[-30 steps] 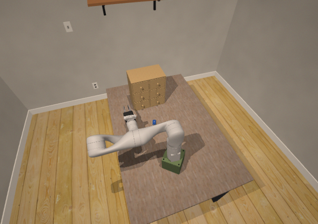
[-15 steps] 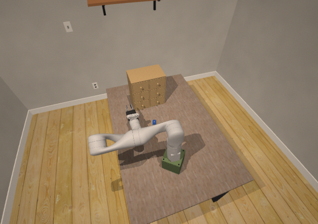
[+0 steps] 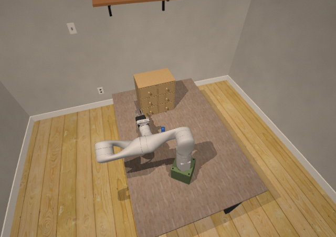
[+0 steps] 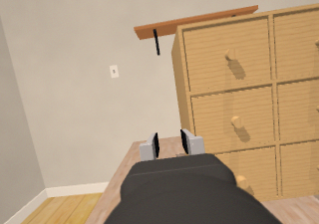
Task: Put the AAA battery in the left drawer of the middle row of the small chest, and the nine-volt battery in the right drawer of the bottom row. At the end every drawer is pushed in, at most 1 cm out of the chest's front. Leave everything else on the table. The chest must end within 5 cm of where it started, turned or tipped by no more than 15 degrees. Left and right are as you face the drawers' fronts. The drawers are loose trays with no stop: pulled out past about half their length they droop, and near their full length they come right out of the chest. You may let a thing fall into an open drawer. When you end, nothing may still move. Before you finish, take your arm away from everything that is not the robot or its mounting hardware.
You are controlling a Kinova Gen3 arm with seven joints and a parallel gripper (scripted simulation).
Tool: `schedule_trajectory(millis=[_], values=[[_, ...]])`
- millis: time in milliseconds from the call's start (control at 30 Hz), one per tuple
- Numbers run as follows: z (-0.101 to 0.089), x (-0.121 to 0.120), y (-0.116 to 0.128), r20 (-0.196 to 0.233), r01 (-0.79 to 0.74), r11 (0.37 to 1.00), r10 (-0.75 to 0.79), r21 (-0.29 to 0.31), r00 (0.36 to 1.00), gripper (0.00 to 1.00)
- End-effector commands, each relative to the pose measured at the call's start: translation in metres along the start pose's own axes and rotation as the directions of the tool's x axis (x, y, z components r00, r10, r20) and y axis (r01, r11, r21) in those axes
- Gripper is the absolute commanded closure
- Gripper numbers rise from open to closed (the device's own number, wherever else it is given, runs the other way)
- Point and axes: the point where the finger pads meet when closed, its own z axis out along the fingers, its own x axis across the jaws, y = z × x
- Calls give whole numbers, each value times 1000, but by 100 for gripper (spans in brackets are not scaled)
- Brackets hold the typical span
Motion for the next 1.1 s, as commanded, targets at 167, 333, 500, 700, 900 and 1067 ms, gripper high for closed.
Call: schedule_trajectory(millis=[167, 333, 500, 700, 900, 1067], values=[[4, 17, 0, -10, 7, 1000, -7, 1, 1000, 33], [5, 21, 0, -10, 7, 1000, -7, 1, 1000, 33], [7, 28, 1, -10, 7, 1000, -7, 1, 1000, 33], [9, 37, 1, -10, 7, 1000, -7, 1, 1000, 33], [11, 44, 1, -10, 7, 1000, -7, 1, 1000, 33], [13, 50, 1, -10, 7, 1000, -7, 1, 1000, 33]])
